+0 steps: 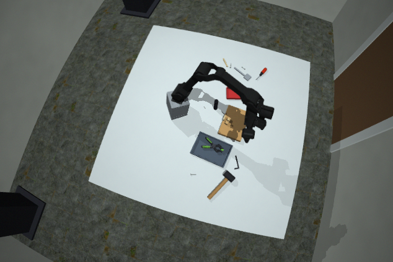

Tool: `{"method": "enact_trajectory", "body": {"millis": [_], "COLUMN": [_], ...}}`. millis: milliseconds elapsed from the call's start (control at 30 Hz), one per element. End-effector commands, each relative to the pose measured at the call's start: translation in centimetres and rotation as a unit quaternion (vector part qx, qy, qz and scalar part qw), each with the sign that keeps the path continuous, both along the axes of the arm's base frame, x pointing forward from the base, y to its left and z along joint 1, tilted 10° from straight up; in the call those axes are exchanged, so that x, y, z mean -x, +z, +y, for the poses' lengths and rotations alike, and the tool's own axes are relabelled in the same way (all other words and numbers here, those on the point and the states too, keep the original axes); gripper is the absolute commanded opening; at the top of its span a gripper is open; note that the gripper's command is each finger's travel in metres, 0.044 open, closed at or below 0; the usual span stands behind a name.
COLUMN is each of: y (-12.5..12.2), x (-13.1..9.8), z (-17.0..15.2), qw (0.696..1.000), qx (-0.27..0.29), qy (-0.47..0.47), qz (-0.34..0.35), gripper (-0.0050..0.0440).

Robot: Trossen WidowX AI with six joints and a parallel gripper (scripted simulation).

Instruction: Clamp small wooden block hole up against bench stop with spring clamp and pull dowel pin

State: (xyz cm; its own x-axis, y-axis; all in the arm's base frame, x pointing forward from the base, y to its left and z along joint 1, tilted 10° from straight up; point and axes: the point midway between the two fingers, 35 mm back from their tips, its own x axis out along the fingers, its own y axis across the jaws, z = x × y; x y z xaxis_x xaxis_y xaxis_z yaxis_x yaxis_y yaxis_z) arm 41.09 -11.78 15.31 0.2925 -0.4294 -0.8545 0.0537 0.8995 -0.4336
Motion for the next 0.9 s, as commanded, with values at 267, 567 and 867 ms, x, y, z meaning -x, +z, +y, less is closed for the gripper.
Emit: {"method": "enact_trajectory", "body": {"millis": [267, 567, 867], "y": [-2.1, -3.7, -5.2], "x": [1.0, 1.7, 2.7], "z": [2.2, 3.9, 5.6], "qw": [0.999, 0.996, 0.992], "qx": [-0.048, -0.085, -0.122], "qy": [0.005, 0.008, 0.008], "qz": [0.006, 0.013, 0.021], "gripper": [0.0440, 0.0440, 0.0440]}}
